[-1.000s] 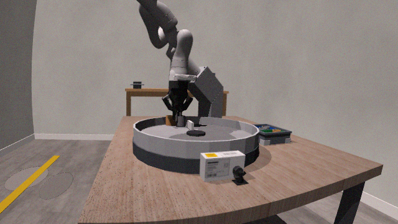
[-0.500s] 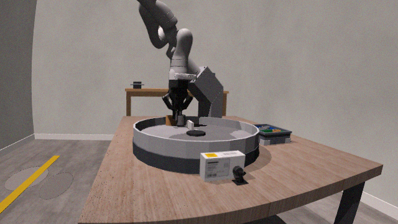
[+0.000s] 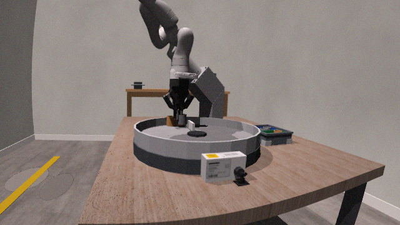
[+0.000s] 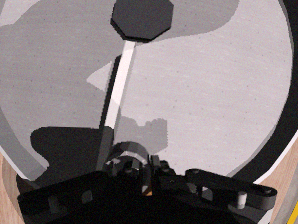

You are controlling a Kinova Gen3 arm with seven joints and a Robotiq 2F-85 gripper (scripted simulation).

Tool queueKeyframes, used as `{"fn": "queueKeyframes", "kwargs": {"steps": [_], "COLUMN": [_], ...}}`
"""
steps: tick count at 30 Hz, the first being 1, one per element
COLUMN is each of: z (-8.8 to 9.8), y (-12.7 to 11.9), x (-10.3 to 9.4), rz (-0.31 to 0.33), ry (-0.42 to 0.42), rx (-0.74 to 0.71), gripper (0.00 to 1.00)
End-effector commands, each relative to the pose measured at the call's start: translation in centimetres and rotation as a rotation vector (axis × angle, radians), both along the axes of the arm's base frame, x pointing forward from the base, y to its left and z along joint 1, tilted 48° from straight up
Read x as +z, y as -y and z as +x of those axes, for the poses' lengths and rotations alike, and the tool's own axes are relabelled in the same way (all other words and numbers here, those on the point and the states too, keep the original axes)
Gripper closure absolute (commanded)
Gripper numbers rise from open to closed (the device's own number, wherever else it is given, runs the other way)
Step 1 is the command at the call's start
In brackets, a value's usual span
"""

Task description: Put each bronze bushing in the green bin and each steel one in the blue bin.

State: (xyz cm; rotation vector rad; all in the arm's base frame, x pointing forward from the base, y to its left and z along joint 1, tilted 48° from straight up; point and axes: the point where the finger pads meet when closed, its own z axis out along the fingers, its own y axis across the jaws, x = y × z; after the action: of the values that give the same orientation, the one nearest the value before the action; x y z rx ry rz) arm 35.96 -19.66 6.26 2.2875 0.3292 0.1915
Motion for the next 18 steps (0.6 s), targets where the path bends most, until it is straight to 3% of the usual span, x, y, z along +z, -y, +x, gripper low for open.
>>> {"fn": "queueKeyframes", "kwargs": {"steps": [1, 18], "z": [0.01, -0.12], "y": [-0.09, -0.48], "x": [0.06, 0.43], "rz": [0.000, 0.001], "ry": [0.001, 0.001], "rx": [0.001, 0.001], "gripper": [1.00, 1.00]}}
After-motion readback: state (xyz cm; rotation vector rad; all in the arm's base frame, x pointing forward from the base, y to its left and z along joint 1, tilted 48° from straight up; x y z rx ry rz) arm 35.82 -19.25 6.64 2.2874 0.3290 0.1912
